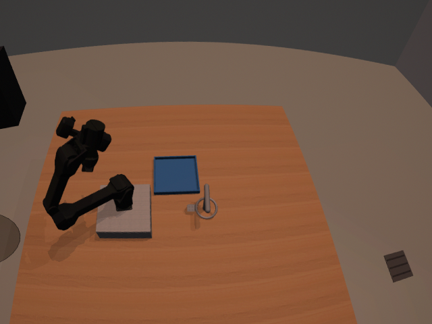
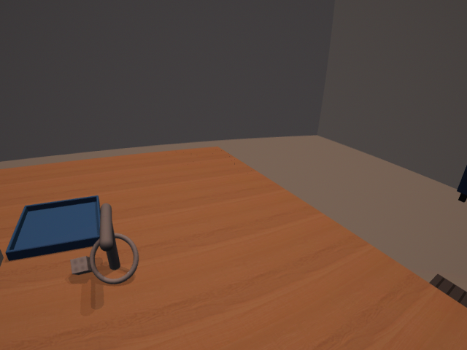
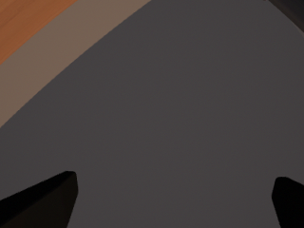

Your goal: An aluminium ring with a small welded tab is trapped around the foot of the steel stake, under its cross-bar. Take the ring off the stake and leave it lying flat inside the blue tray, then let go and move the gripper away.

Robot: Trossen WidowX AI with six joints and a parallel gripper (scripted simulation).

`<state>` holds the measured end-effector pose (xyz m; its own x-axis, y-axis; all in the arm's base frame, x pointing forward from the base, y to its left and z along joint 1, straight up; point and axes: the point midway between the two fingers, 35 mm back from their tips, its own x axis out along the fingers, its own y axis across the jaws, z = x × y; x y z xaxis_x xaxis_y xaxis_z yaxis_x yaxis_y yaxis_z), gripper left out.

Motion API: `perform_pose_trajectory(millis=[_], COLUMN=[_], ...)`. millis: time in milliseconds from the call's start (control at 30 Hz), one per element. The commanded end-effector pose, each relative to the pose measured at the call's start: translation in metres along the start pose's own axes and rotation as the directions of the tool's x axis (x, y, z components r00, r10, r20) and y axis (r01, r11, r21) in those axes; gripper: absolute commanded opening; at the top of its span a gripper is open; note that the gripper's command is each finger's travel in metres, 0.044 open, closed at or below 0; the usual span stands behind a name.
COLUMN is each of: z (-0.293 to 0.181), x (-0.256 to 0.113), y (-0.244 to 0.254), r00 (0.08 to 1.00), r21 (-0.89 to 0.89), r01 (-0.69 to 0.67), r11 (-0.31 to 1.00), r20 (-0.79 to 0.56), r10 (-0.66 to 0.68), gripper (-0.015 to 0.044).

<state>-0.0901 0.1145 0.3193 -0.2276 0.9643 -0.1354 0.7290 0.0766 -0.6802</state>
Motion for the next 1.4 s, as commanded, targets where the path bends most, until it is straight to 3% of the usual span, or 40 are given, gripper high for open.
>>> perform_pose_trajectory(millis=[0,233,800,1367], z=[0.000,-0.018,-0.061,-0.085], x=[0.000,0.006,0.009,-0.006], y=[0.000,0.024,0.105,0.189], r00=[1.000,0.996,0.936,0.810], r21=[0.000,0.166,0.643,0.944], r01=[0.000,-0.077,-0.201,-0.088], r11=[1.000,0.983,0.739,0.319], r20=[0.000,-0.030,-0.097,-0.119], r10=[0.000,0.084,0.339,0.574], gripper=[0.0374,0.0200,0.0200,0.0200])
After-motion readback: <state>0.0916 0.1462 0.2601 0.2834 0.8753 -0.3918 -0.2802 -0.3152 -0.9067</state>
